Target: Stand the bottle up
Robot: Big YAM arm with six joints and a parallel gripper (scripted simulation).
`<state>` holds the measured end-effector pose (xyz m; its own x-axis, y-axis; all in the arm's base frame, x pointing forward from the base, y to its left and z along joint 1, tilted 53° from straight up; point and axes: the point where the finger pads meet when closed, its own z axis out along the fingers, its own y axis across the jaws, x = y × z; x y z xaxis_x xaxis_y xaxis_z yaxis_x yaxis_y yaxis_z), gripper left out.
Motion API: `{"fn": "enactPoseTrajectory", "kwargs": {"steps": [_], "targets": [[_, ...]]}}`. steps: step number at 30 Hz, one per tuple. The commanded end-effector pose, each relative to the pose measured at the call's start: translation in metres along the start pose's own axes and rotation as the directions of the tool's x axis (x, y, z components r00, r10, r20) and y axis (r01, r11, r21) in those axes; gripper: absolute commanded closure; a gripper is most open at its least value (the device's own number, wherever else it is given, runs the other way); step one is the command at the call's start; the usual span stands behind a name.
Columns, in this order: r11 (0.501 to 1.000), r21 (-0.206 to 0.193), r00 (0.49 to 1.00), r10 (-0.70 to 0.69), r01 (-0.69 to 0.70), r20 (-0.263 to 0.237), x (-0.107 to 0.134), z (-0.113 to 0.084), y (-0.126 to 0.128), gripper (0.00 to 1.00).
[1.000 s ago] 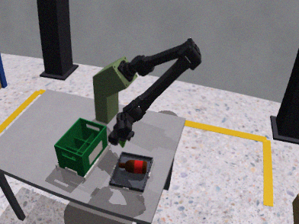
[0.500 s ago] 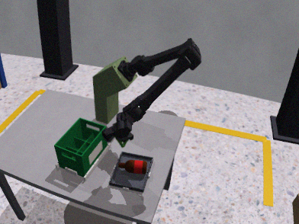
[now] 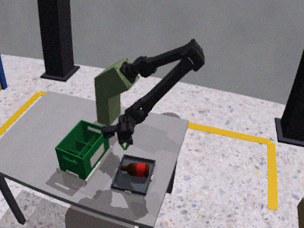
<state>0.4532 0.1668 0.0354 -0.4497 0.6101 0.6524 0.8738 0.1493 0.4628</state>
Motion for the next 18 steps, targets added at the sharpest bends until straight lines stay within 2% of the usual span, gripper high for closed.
{"fn": "enactPoseTrajectory", "kwargs": {"steps": [1,6,13,14,18], "targets": [[0.989,-0.011,0.989,0.149,-0.149,0.006,-0.0029,-0.0008,0.0041,1.0],[0.966,-0.009,0.966,0.258,-0.258,0.005,-0.0032,-0.0005,0.0039,1.0],[0.957,-0.008,0.957,0.29,-0.29,0.004,-0.0032,-0.0004,0.0039,1.0],[0.957,-0.008,0.957,0.29,-0.29,0.004,-0.0032,-0.0004,0.0039,0.39],[0.957,-0.008,0.957,0.29,-0.29,0.004,-0.0032,-0.0004,0.0039,0.39]]}}
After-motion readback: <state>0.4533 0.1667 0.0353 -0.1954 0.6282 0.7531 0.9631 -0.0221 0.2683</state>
